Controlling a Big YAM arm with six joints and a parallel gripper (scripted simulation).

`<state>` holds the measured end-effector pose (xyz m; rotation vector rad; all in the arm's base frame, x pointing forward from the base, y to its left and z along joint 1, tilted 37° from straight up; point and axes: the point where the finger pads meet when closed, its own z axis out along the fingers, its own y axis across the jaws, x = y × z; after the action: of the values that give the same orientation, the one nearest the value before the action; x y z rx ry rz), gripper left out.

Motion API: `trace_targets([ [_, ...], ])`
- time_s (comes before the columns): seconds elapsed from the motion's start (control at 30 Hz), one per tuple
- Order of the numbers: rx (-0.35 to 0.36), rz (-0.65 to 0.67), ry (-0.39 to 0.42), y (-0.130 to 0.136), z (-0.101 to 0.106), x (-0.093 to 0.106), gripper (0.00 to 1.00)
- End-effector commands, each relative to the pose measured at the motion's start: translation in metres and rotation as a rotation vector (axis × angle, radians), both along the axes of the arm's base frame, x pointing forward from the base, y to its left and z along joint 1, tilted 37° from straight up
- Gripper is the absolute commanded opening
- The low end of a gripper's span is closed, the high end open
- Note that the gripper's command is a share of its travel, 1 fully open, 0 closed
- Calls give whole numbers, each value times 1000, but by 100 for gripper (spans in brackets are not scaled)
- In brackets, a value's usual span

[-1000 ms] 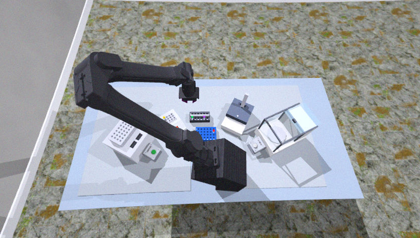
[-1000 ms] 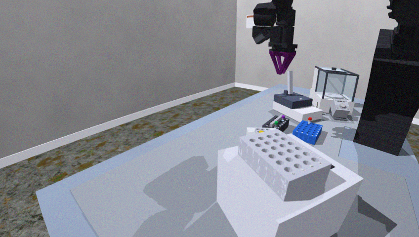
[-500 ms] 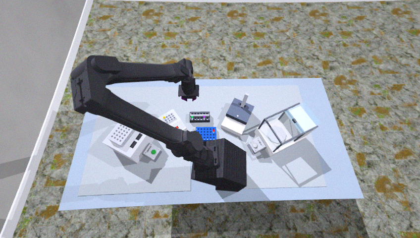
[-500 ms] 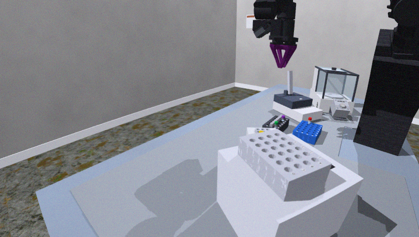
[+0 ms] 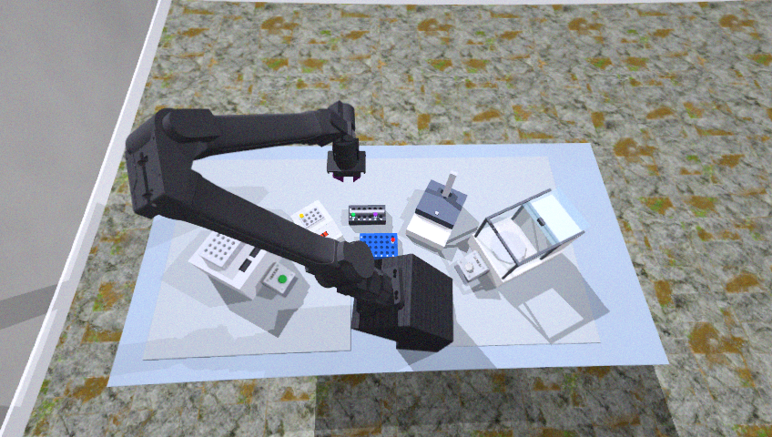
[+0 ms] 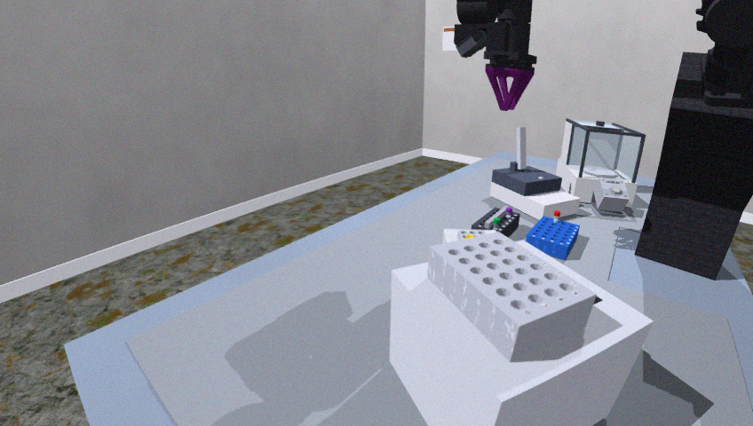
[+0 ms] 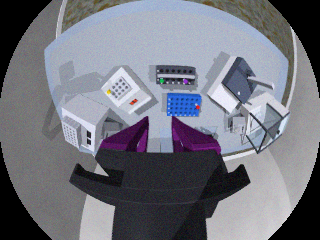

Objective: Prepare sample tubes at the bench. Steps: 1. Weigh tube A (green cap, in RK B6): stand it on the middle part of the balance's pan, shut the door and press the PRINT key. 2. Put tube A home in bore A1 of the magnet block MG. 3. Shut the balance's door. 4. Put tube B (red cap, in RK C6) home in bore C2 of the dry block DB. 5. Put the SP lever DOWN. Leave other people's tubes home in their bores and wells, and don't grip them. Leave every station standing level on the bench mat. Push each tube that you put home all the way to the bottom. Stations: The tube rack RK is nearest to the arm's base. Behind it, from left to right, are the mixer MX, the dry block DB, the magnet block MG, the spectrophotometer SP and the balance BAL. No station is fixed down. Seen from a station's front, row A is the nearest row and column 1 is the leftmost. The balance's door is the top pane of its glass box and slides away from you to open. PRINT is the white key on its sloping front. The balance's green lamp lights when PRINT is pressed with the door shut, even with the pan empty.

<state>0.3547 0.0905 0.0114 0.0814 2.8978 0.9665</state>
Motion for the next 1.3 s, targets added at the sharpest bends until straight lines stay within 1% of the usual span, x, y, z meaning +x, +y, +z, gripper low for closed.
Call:
trace_targets([
  [0.0,-1,2,-44,-9,17,14,30],
  [0.03,0,2,-29,-9,12,13,30],
  [0.07,-1,9,-19,-4,7,6,30],
  [0.17,-1,9,-19,-4,7,6,30],
  [0.2,-1,3,-17,-15,-7,-2,30],
  [0.27,-1,3,-17,-26,-17,-5,30],
  [0.37,-2,3,-17,-27,-17,-5,30],
  [0.4,-4,18,-37,-34,-20,-2,30],
  [0.5,-4,32,-39,-53,-37,-13,30],
  [0.53,-5,32,-41,-59,-42,-13,30],
  [0.57,-6,32,-44,-67,-45,-12,30],
  [0.6,-7,32,-47,-68,-44,-9,30],
  [0.7,-18,47,-79,-91,-57,-5,30],
  [0.87,-19,77,-83,-124,-83,-18,30],
  [0.93,-19,77,-83,-124,-83,-18,30],
  [1.27,-26,123,-109,-188,-133,-38,30],
])
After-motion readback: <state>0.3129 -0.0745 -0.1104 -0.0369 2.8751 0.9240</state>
